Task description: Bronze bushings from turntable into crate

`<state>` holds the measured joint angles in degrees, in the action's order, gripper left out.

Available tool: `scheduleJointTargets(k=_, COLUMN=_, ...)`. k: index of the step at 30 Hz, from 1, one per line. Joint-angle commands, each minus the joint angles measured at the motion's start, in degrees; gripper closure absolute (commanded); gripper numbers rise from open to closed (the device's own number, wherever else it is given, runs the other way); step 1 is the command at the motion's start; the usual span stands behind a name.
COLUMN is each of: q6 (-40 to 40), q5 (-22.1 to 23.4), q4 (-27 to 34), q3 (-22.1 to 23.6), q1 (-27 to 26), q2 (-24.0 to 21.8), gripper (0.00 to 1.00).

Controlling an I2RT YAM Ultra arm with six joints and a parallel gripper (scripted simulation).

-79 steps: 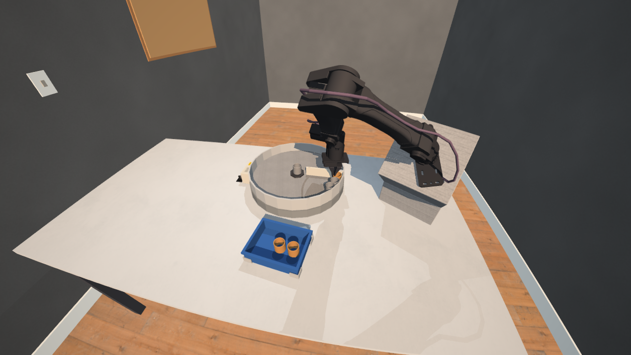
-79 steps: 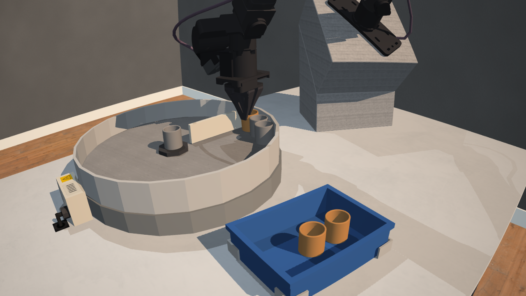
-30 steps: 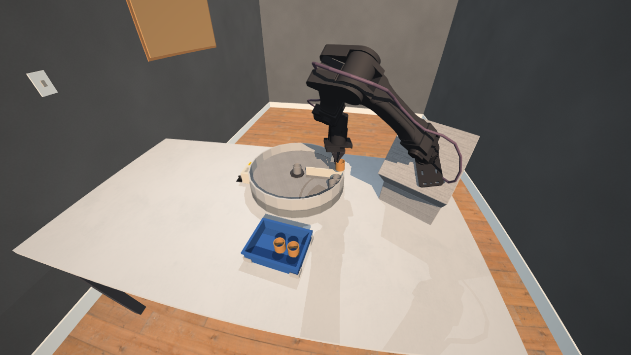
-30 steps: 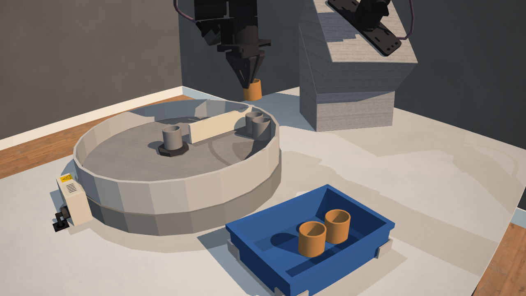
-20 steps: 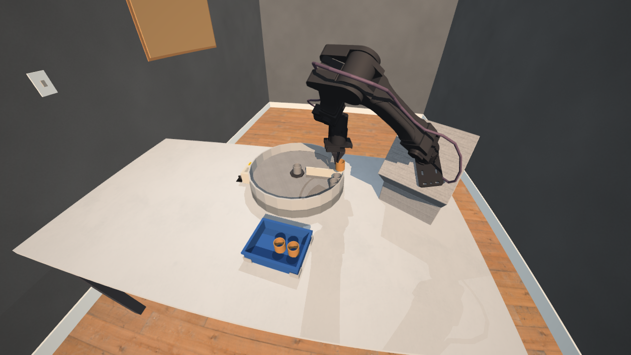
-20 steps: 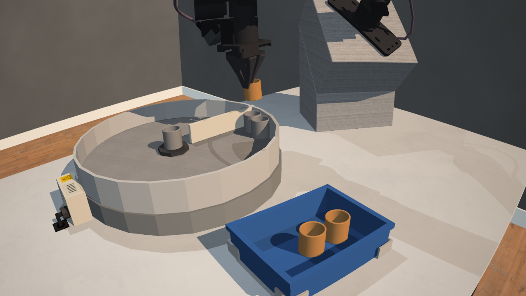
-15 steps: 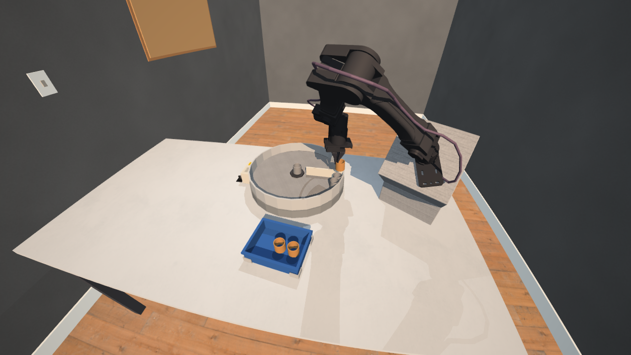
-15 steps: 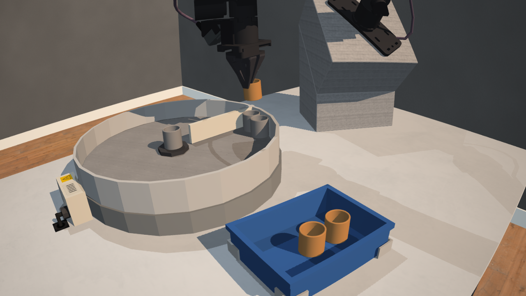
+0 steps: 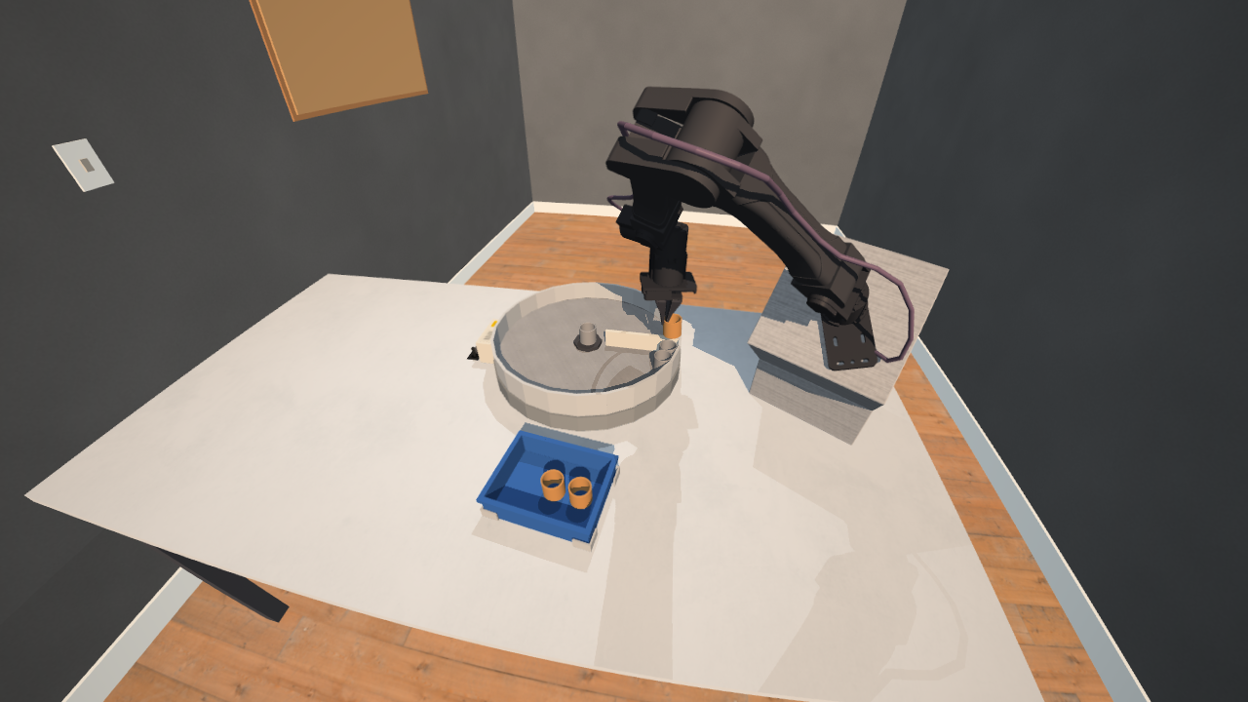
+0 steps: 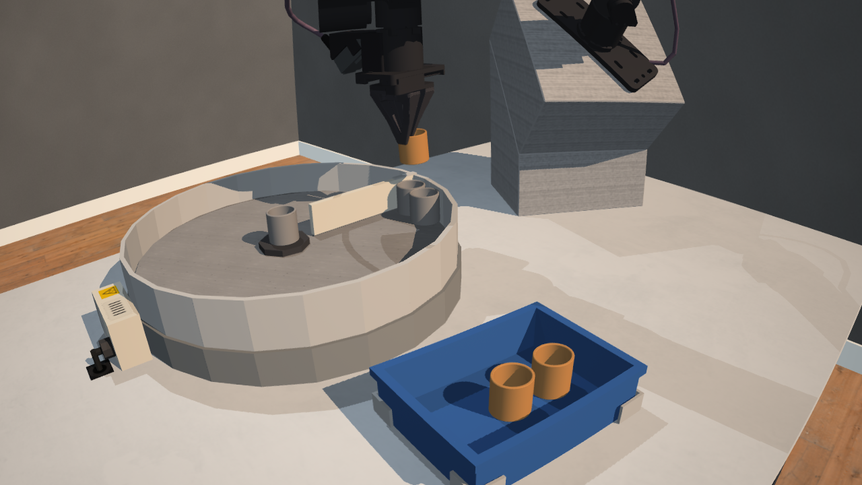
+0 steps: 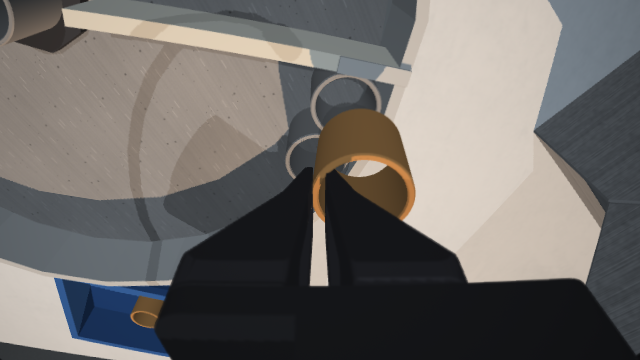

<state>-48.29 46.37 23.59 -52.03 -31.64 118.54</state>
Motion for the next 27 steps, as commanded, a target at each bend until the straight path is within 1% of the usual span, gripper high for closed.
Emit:
scheduleJointTargets(k=1, q6=-0.90, q5=-0.65, q4=1.00, q3=-1.67, q1=-0.63, q2=-2.22, gripper=1.00)
scheduleJointTargets(k=8, q6=-4.94, q5=-0.61, q4=1.29, q3=-1.80, q1=3.04, q2=-5.34, gripper=1.00)
scheduleJointTargets(k=12, q6=-9.24, q5=-0.71, q4=1.81, q3=-2.39, q1=6.11, q2=-8.42, gripper=1.00)
scheduleJointTargets(k=16, q6=-14.86, q5=-1.10, q4=2.89, q3=-4.03, q1=10.16, q2=-12.01, gripper=1.00)
scheduleJointTargets(k=18, q6=-14.86, q5=-1.10, q4=2.89, q3=-4.03, q1=10.16, q2=-12.01, gripper=1.00)
scheduleJointTargets(k=23, q6=-23.62, q5=-2.49, q4=5.19, q3=-8.54, q1=16.52, q2=-16.26, gripper=1.00)
scheduleJointTargets(k=27, q6=-30.14, q5=-4.02, q4=7.73, q3=-13.93, q1=21.43, q2=-18.18, gripper=1.00)
